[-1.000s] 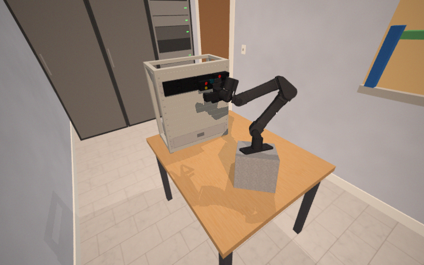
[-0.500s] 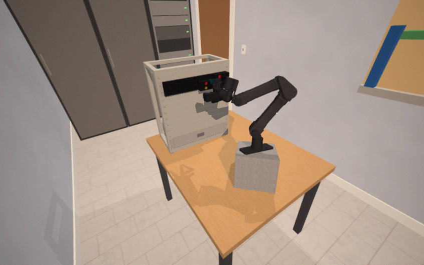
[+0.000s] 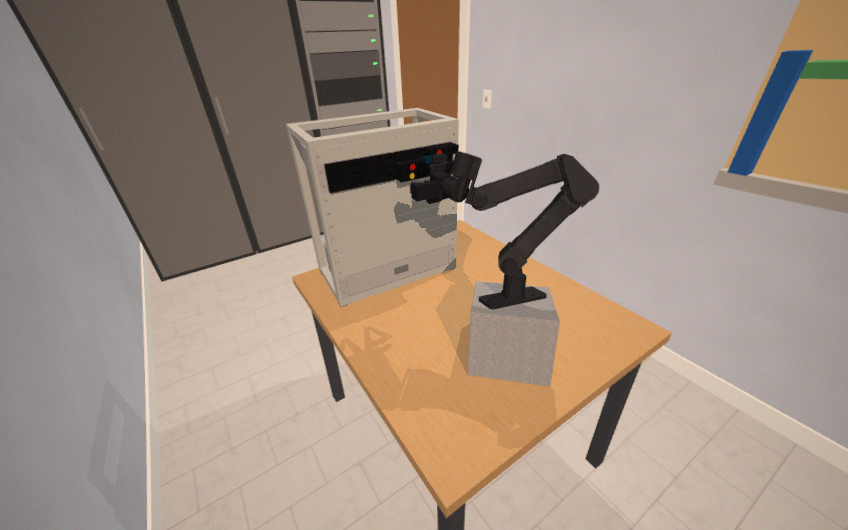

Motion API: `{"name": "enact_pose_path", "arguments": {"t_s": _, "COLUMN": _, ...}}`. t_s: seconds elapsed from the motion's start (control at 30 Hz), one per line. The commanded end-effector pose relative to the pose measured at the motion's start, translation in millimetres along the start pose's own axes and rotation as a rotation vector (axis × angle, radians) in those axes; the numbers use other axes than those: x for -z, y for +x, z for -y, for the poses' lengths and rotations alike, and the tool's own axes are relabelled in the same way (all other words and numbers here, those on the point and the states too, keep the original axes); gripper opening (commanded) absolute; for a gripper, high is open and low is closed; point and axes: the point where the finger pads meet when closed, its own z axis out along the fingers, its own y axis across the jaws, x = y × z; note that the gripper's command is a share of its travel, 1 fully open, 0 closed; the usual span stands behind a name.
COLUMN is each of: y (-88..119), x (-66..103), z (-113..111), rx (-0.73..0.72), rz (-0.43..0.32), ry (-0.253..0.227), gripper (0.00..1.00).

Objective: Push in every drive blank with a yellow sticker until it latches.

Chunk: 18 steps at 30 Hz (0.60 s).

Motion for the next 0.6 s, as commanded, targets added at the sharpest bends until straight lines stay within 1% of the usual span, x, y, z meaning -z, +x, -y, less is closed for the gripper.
{"name": "enact_pose_path", "arguments": {"t_s": 0.0, "y": 15, "x": 1.7, "z": 3, "rx": -0.011, "rz": 0.015, "ry": 0.001, "gripper": 1.00}}
{"name": "enact_pose_path", "arguments": {"t_s": 0.1, "y": 36, "x": 0.7, "z": 18, "rx": -0.029, "rz": 0.009, "ry": 0.020, "gripper": 1.00}}
{"name": "enact_pose_path", "arguments": {"t_s": 0.3, "y": 69, "x": 1.4, "z": 23, "rx": -0.025, "rz": 0.010, "ry": 0.022, "gripper": 1.00}}
{"name": "enact_pose_path", "arguments": {"t_s": 0.33, "y": 73, "x": 1.5, "z": 24, "rx": -0.025, "rz": 0.010, "ry": 0.023, "gripper": 1.00}}
{"name": "enact_pose_path", "arguments": {"t_s": 0.4, "y": 73, "x": 1.5, "z": 24, "rx": -0.025, "rz": 0.010, "ry": 0.023, "gripper": 1.00}}
{"name": "enact_pose_path", "arguments": {"t_s": 0.57, "y": 88, "x": 1.8, "z": 27, "rx": -0.022, "rz": 0.010, "ry": 0.024, "gripper": 1.00}}
